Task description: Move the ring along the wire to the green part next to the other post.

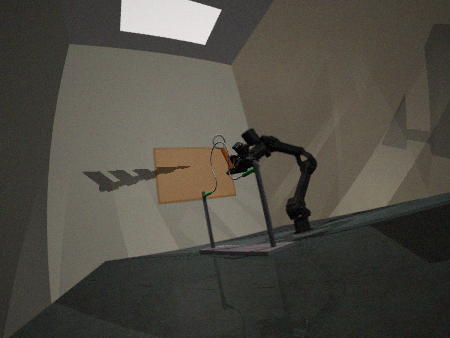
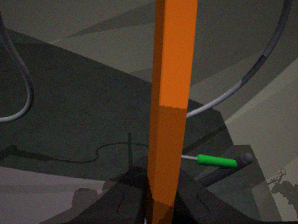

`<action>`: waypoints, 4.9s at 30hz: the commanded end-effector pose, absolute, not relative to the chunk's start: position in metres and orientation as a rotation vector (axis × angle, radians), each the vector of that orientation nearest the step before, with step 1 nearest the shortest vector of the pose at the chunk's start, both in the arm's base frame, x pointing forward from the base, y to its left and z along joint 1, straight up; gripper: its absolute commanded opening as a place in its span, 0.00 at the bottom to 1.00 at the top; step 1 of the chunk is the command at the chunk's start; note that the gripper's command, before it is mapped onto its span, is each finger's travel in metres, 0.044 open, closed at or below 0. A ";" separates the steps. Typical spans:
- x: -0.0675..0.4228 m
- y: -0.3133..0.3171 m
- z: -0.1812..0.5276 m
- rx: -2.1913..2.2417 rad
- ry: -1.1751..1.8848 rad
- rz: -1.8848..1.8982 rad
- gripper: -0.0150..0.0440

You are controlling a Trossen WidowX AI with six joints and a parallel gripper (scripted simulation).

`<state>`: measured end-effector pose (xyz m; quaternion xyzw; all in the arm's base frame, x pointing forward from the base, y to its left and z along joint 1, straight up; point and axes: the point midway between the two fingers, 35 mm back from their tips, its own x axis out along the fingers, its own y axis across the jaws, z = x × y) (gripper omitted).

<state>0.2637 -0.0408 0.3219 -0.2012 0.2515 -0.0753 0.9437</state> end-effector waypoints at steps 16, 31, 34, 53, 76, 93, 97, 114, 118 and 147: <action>0.264 -0.051 0.325 -0.678 0.473 -0.233 0.00; 0.265 -0.057 0.330 -0.880 0.435 -0.291 0.00; 0.265 -0.058 0.332 -0.920 0.427 -0.303 0.00; 0.265 -0.064 0.341 -1.175 0.373 -0.376 0.00; 0.265 -0.067 0.353 -1.478 0.300 -0.462 0.00; 0.265 -0.067 0.362 -1.687 0.243 -0.521 0.00; 0.265 -0.067 0.364 -1.735 0.230 -0.535 0.00; 0.265 -0.066 0.369 -1.909 0.177 -0.585 0.00; 0.265 -0.066 0.369 -1.936 0.169 -0.593 0.00; 0.267 -0.085 0.322 -1.734 0.231 -0.536 0.00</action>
